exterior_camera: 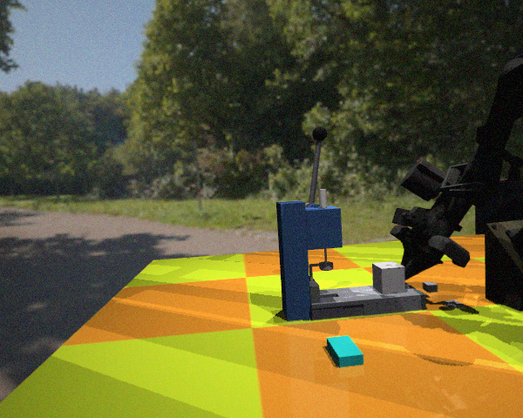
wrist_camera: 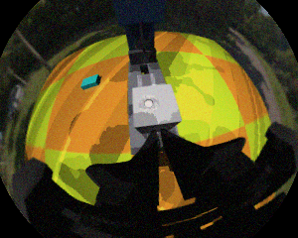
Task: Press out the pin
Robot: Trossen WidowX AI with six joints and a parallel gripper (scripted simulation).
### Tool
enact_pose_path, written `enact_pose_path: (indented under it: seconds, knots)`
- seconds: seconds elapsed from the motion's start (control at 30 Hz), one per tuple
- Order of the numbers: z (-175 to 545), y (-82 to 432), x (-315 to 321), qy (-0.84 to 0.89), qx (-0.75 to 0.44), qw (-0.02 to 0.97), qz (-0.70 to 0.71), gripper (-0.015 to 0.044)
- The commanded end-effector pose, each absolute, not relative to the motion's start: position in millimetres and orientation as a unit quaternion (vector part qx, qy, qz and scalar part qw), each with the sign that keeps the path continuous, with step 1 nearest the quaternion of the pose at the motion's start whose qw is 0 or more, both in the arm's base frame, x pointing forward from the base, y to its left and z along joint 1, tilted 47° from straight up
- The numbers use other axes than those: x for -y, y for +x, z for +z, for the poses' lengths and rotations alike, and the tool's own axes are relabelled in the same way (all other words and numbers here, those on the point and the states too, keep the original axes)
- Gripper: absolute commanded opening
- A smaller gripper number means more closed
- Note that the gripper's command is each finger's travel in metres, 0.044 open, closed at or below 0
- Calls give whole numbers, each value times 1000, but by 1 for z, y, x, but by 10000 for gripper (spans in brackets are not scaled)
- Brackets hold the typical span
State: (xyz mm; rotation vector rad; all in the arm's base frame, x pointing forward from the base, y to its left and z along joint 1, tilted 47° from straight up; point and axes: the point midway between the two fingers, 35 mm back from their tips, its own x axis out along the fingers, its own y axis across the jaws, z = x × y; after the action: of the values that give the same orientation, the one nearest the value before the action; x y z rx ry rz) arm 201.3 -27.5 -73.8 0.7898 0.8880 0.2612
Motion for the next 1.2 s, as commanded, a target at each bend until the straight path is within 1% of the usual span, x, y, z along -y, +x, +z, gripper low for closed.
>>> enact_pose_path:
  seconds: [0.0, 1.17]
  knots:
    - [-74, 206, 26, 375, -412, 821, 123, 30]
    - [-79, 256, 26, 384, -349, 849, 95, 30]
